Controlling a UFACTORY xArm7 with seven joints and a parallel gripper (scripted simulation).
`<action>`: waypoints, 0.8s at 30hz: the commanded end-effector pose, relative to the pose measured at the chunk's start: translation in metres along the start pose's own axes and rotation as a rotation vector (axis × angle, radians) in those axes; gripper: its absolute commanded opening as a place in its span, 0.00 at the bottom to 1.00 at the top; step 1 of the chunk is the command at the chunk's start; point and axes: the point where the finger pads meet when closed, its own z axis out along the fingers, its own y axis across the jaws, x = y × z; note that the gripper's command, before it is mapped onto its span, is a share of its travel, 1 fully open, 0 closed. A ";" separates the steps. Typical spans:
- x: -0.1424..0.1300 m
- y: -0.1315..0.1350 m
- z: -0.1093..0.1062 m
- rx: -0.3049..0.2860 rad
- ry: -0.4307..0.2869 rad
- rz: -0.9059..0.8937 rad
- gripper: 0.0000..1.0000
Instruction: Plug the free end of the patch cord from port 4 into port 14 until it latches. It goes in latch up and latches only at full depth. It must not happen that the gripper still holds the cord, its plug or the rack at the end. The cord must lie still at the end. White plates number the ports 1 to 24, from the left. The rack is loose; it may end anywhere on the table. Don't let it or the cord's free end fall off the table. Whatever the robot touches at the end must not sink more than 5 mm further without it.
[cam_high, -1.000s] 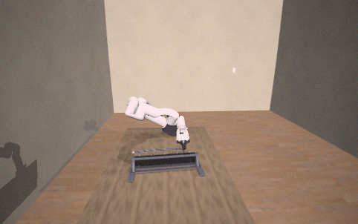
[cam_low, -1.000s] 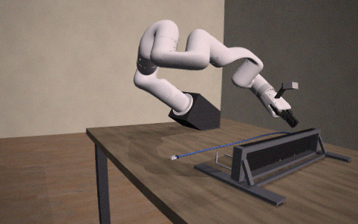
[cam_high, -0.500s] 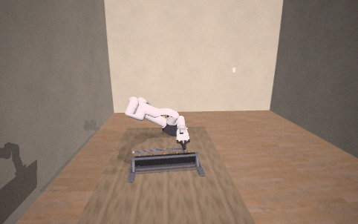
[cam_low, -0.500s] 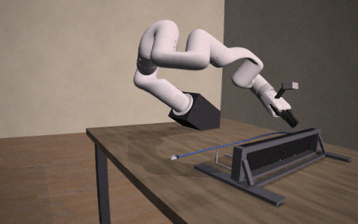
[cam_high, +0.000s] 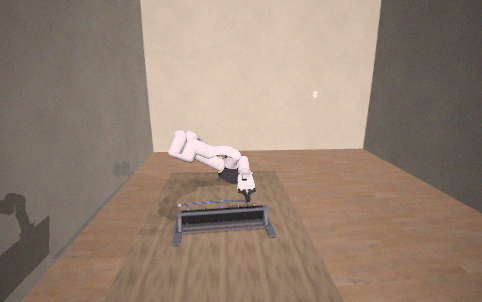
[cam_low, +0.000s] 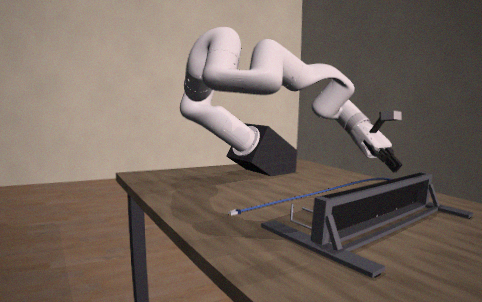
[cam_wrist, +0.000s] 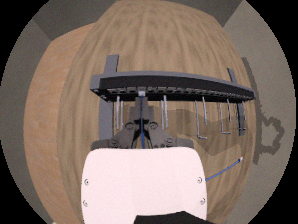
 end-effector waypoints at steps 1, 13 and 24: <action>0.003 -0.001 -0.001 0.002 0.004 0.003 0.00; 0.003 -0.001 -0.001 0.002 0.004 0.003 0.00; 0.003 -0.001 -0.028 0.002 0.004 0.003 0.00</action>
